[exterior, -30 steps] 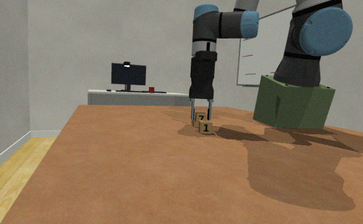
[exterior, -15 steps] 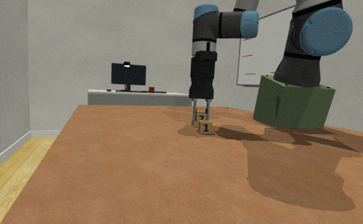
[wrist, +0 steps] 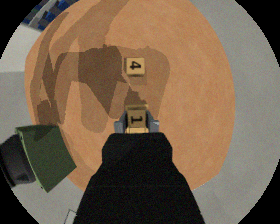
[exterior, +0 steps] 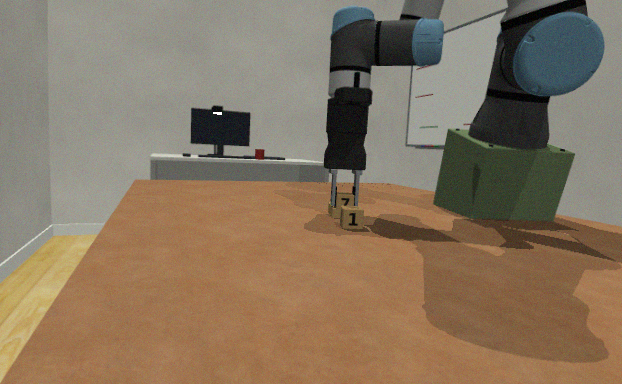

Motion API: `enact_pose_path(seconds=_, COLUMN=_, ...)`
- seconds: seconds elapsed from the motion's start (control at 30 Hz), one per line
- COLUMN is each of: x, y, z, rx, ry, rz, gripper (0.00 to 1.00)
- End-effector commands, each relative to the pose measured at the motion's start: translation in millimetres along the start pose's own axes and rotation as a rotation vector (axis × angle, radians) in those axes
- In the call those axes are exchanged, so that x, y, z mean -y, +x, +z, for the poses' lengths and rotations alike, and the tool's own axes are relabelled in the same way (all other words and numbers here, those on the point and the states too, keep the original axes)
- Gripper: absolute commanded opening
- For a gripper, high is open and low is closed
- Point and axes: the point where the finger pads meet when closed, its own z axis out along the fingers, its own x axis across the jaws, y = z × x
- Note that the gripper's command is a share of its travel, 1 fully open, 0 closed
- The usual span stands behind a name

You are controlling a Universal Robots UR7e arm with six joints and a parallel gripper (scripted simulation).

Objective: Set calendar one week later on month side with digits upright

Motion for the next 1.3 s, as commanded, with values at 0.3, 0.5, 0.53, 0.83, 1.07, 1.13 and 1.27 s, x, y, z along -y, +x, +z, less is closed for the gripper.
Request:
enact_pose_path(seconds=0.3, x=0, y=0, z=-1, rx=-0.001, ry=0.000, rz=0.000, gripper=0.60)
enact_pose_path(seconds=0.5, x=0, y=0, z=-7, rx=-0.001, ry=0.000, rz=0.000, gripper=0.60)
enact_pose_path(seconds=0.53, x=0, y=0, z=-9, rx=-0.001, ry=0.000, rz=0.000, gripper=0.60)
enact_pose_path(seconds=0.83, x=0, y=0, z=-26, rx=-0.001, ry=0.000, rz=0.000, gripper=0.60)
enact_pose_path(seconds=1.07, x=0, y=0, z=-50, rx=-0.001, ry=0.000, rz=0.000, gripper=0.60)
enact_pose_path(seconds=1.13, x=0, y=0, z=-54, rx=-0.001, ry=0.000, rz=0.000, gripper=0.60)
enact_pose_path(seconds=1.27, x=0, y=0, z=-65, rx=-0.001, ry=0.000, rz=0.000, gripper=0.60)
